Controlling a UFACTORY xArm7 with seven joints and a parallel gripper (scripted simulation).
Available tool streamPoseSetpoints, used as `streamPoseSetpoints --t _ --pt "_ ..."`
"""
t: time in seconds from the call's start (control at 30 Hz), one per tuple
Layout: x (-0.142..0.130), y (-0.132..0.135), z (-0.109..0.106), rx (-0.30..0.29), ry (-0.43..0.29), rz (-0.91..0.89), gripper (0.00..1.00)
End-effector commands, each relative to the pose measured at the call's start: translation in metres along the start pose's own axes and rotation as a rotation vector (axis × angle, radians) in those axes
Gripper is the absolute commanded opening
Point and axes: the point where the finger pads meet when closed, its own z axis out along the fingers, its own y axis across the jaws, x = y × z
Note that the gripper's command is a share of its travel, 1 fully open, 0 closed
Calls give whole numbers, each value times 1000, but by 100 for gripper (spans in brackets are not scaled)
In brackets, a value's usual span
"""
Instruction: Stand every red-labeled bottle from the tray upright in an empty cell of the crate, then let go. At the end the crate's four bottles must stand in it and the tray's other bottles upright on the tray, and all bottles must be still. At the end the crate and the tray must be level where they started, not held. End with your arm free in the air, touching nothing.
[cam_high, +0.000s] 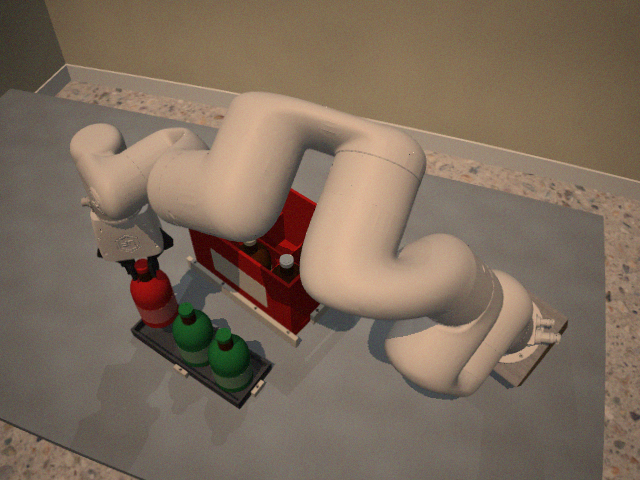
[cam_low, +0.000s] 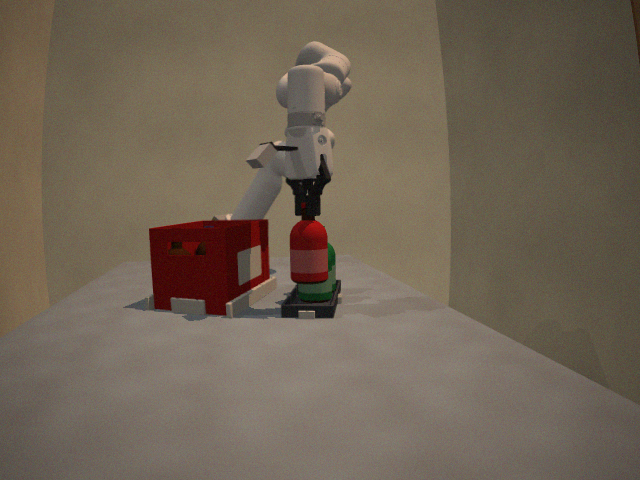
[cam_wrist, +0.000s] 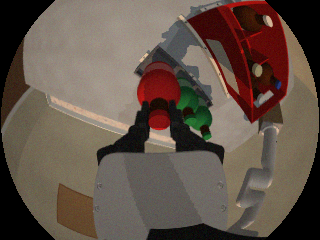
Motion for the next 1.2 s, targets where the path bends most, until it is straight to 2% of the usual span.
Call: streamPoseSetpoints --t 0.0,0.6,1.17 --pt "1 -1 -7 4 4 0 0" --pt "1 -1 -22 4 4 0 0" --pt "1 -1 -24 4 4 0 0"
